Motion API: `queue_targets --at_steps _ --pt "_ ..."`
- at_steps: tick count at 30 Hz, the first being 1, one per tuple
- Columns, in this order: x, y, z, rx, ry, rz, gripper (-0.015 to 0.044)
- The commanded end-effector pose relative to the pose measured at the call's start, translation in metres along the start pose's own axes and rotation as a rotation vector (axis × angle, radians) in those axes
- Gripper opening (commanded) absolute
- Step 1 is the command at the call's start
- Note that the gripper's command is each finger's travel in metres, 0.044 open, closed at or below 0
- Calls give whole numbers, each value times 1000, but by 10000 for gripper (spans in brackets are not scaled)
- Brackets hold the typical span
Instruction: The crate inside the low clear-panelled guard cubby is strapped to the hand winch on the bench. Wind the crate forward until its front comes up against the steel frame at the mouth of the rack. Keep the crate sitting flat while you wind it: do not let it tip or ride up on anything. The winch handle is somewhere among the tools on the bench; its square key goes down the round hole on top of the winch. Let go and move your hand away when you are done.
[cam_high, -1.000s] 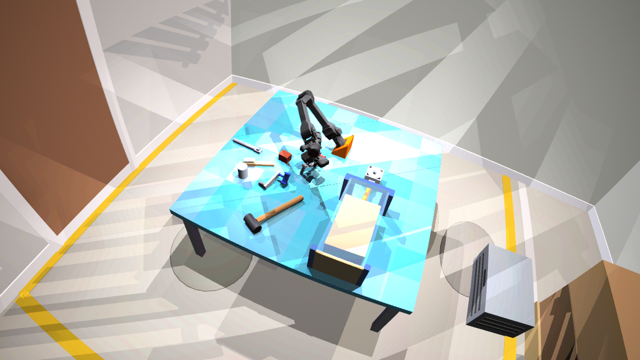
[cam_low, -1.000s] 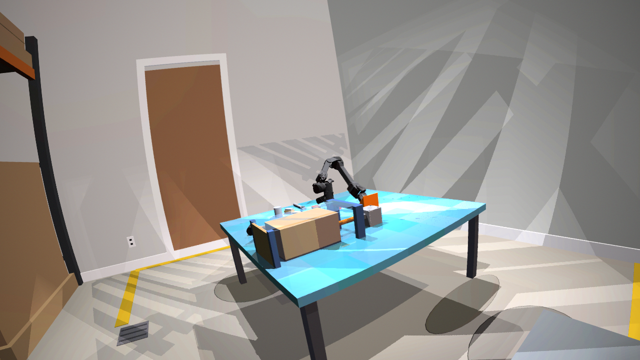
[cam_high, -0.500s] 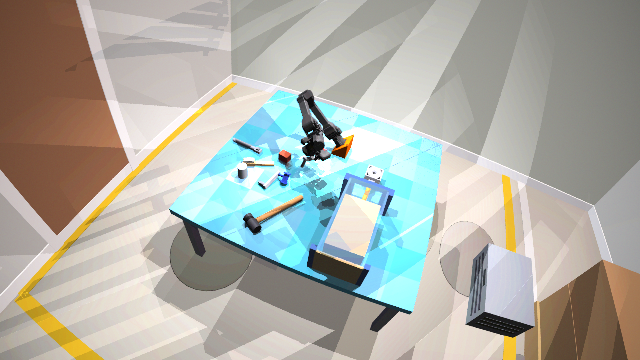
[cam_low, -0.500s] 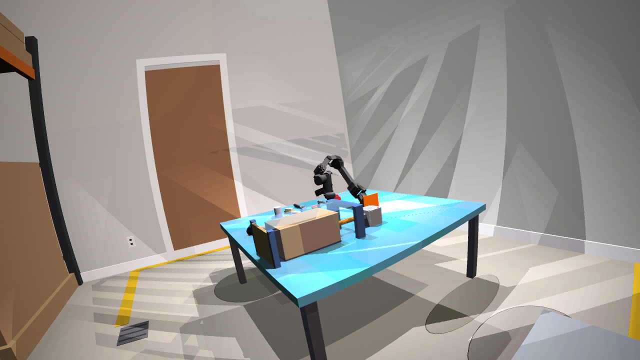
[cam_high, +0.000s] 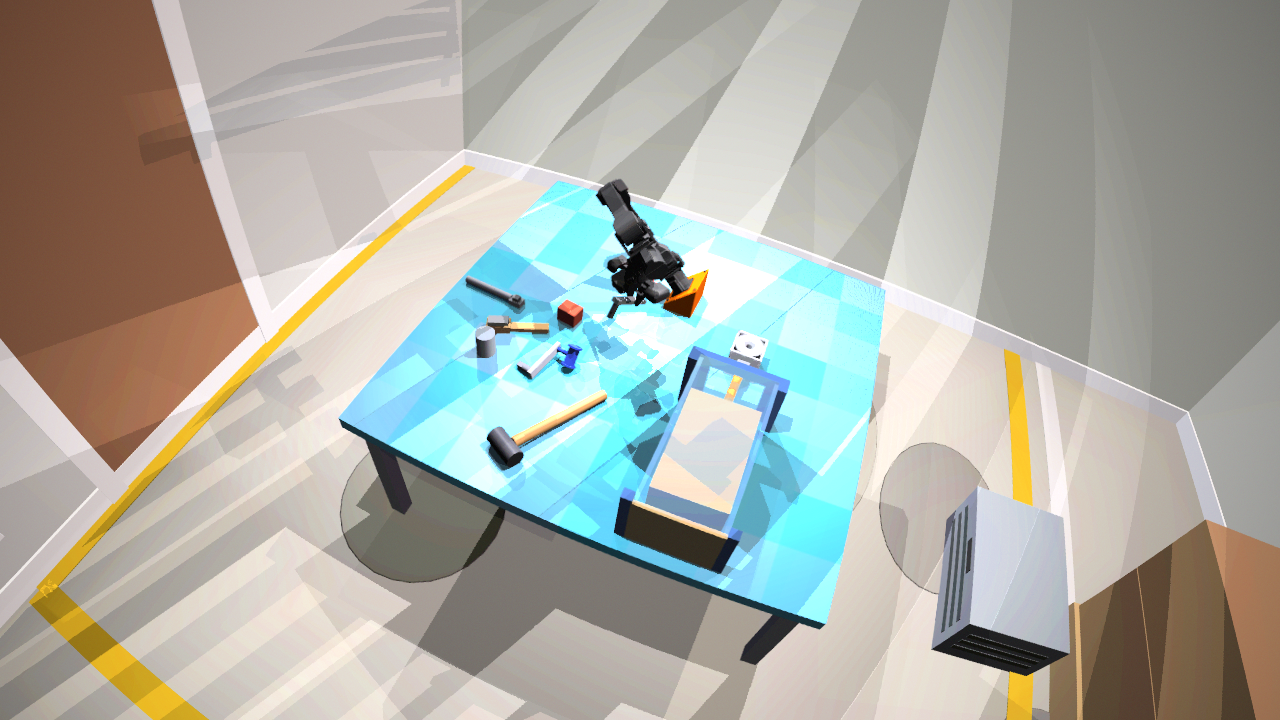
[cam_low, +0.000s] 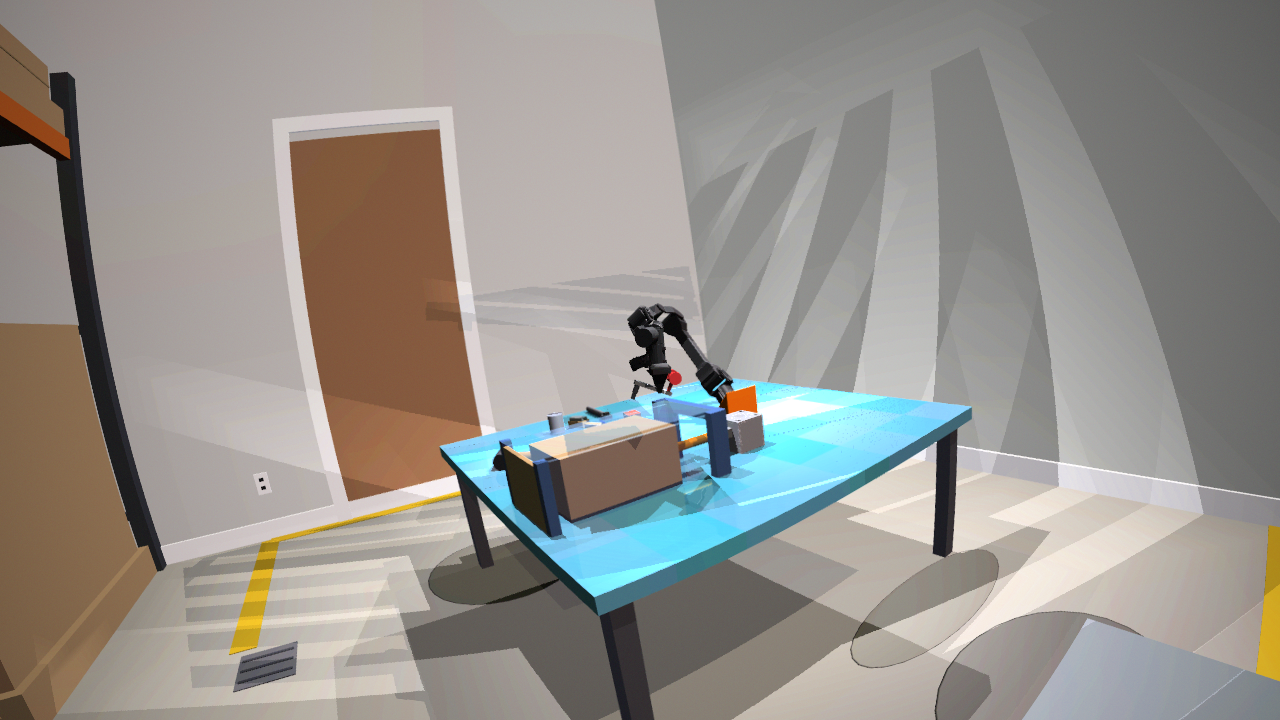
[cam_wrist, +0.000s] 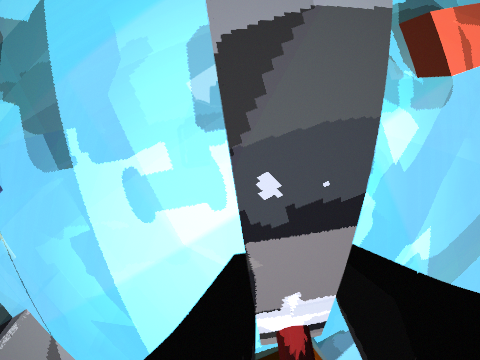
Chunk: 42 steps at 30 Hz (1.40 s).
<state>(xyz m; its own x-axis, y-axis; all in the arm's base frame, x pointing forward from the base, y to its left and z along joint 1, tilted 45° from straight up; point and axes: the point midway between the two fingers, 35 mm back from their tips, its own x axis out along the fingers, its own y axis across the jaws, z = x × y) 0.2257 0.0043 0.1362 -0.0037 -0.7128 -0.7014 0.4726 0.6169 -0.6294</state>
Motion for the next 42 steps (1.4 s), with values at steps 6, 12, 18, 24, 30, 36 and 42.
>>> queue_targets --at_steps 6,12,18,24,30,36,42 --pt "-20 50 -13 -80 6 54 0" --pt "-31 84 -28 -131 23 76 0" --pt "-42 117 -48 -182 39 98 0" --pt "-50 147 -73 -233 61 111 0" --pt "-57 176 -102 -296 83 126 0" --pt "-61 200 -134 -344 115 125 0" --pt "-63 221 -168 -390 149 117 0"
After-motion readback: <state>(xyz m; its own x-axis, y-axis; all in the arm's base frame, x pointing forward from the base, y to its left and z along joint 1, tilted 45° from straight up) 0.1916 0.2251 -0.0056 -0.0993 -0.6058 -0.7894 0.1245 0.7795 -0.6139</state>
